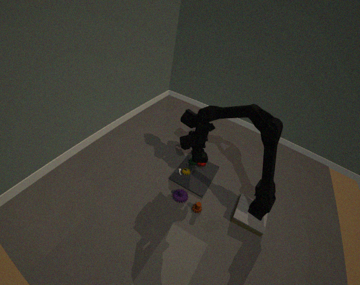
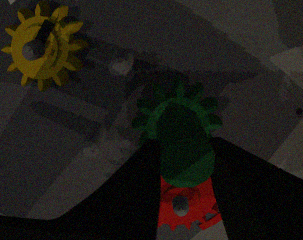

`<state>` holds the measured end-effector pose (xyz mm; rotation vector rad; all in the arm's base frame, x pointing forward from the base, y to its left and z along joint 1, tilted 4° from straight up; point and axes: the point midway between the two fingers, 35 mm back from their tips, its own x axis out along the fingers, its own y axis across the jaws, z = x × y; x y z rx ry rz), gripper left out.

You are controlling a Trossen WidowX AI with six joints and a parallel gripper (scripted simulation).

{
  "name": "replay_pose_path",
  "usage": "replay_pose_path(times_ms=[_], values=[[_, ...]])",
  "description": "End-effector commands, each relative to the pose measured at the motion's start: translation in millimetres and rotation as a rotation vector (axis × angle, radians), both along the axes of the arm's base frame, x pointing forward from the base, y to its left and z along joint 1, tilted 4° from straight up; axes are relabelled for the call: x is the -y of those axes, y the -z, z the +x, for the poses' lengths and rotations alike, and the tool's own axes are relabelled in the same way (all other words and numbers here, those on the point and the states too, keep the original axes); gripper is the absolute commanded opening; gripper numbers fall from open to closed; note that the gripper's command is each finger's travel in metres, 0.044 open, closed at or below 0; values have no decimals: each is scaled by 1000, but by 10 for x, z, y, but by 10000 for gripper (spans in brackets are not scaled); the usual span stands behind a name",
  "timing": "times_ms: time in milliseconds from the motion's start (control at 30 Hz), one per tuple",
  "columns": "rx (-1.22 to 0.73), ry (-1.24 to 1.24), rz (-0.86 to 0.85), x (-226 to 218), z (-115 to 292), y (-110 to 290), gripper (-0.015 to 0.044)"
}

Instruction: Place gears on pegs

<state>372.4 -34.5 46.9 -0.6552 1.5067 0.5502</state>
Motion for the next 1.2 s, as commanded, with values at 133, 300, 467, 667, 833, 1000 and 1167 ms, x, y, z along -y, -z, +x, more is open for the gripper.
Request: replay_pose_path(times_ms=[133, 300, 467, 667, 833, 1000, 1167], values=[[13, 183, 0, -5, -6, 16, 0], [22, 320, 0, 0, -10, 18, 0], [19, 269, 0, -3, -7, 2, 131], [15, 210, 0, -10, 2, -85, 140], [13, 190, 0, -31, 3, -379, 140], [13, 184, 0, -38, -2, -471, 140], [21, 361, 8, -653, -283, -404, 271]])
